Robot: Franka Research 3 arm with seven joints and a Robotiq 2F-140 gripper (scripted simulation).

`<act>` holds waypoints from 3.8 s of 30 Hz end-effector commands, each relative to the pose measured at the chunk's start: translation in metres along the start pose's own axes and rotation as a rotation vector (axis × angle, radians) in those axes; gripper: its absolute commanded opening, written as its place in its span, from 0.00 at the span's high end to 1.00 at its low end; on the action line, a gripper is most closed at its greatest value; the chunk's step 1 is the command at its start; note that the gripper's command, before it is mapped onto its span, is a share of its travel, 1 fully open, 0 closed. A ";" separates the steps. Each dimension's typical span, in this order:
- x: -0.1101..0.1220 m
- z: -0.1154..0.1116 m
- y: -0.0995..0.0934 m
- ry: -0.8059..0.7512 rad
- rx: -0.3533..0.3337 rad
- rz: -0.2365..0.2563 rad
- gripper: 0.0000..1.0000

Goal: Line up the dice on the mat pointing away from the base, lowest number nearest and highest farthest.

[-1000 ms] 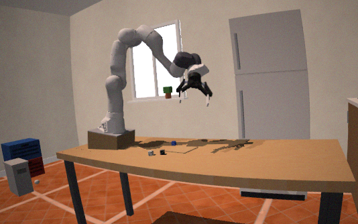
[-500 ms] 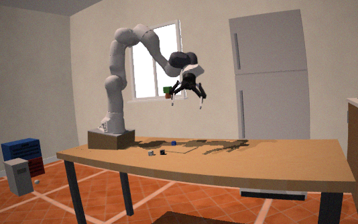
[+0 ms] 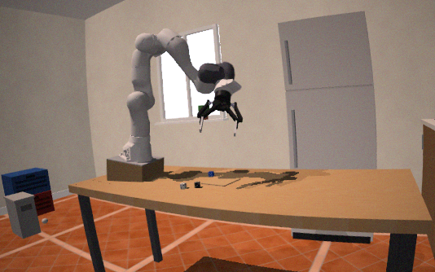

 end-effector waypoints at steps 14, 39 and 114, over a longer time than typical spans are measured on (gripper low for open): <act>0.032 0.002 0.020 0.040 -0.094 -0.028 0.00; 0.064 0.003 0.038 0.103 -0.174 -0.060 0.00; 0.203 -0.057 0.081 0.503 -0.642 -0.138 0.00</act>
Point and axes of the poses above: the point where the finger pads meet when closed, its own y axis out along the fingers, its own x axis across the jaws, z = x × y, the point moved 2 cm from there along -y, back along the fingers, and after that the axes turned 15 degrees about y, right-handed, at the moved point
